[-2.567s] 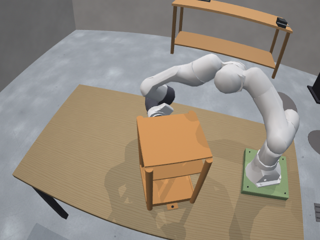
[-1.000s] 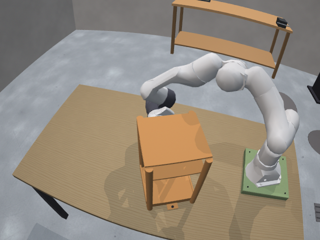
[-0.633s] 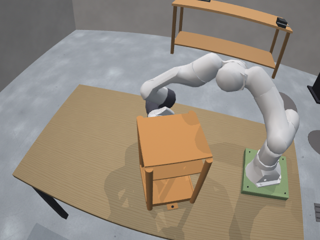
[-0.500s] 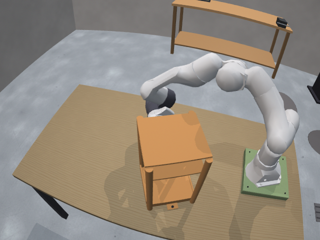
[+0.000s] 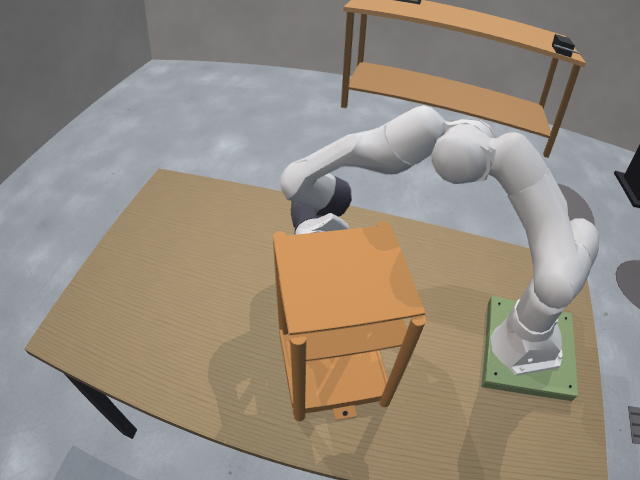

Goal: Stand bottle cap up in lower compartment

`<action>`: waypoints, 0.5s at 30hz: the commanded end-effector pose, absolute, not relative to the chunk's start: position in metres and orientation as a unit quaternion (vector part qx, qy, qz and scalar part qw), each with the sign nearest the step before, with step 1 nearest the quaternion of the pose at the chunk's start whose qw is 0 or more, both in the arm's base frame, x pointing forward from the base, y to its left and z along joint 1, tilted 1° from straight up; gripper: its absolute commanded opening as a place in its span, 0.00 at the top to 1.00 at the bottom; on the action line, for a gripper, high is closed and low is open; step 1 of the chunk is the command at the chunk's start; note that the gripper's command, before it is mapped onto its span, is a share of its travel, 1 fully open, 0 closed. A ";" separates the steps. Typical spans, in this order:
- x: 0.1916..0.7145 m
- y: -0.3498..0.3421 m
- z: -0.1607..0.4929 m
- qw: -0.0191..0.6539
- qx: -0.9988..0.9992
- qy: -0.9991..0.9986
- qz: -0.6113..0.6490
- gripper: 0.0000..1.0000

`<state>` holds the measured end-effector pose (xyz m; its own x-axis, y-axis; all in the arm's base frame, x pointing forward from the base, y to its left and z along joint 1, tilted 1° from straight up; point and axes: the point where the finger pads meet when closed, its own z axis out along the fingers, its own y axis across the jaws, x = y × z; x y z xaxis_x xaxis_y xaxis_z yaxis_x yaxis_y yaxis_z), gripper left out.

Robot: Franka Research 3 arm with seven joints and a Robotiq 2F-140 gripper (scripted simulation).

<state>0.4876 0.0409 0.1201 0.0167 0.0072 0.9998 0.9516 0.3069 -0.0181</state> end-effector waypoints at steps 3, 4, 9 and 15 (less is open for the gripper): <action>0.489 0.041 0.121 0.574 -0.419 -0.569 -0.414 1.00; 0.489 0.041 0.120 0.574 -0.419 -0.569 -0.414 1.00; 0.489 0.041 0.110 0.574 -0.419 -0.569 -0.414 1.00; 0.489 0.041 0.099 0.574 -0.419 -0.569 -0.414 1.00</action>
